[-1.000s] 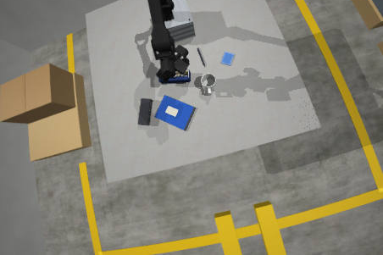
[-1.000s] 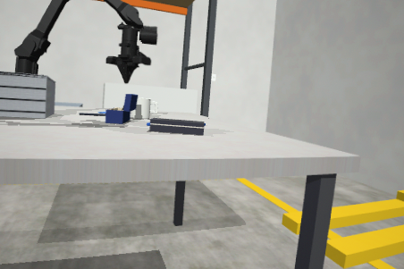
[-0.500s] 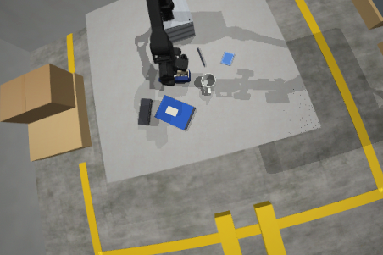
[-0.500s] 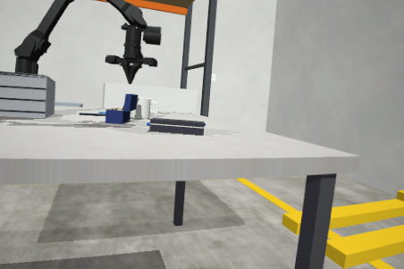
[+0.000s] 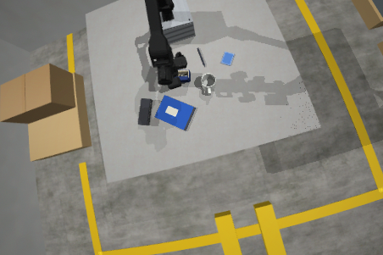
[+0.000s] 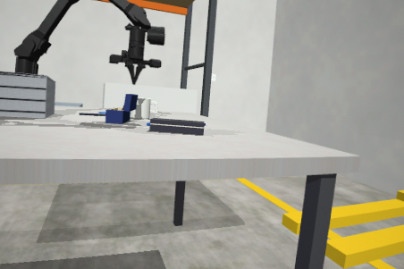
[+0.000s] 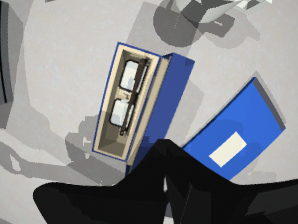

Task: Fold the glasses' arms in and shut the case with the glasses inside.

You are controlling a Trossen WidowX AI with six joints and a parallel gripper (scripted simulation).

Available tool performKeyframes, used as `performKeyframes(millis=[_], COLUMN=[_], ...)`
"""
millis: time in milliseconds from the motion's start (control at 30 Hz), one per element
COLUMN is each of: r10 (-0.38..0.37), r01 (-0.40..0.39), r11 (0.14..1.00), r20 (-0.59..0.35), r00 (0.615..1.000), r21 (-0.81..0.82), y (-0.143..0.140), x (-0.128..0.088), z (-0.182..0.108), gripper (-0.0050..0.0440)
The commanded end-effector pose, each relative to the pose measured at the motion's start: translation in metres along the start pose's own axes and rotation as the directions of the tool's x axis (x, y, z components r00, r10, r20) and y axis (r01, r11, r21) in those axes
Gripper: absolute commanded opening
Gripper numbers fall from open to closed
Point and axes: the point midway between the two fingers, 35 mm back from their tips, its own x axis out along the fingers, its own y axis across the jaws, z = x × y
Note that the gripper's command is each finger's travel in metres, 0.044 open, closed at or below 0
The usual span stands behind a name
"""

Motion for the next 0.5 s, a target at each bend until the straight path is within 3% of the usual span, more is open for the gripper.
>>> performKeyframes(millis=[0,367,467], r10=[0.000,-0.001,-0.001], r01=[0.000,0.001,0.002], r11=[0.995,0.886,0.870], r20=[0.001,0.001,0.001], r00=[1.000,1.000,1.000], r21=[-0.099,-0.463,-0.493], y=[-0.004,-0.015,-0.016], x=[0.002,0.003,0.003], z=[-0.004,-0.011,-0.012], gripper=[0.0000,0.0000,0.0000])
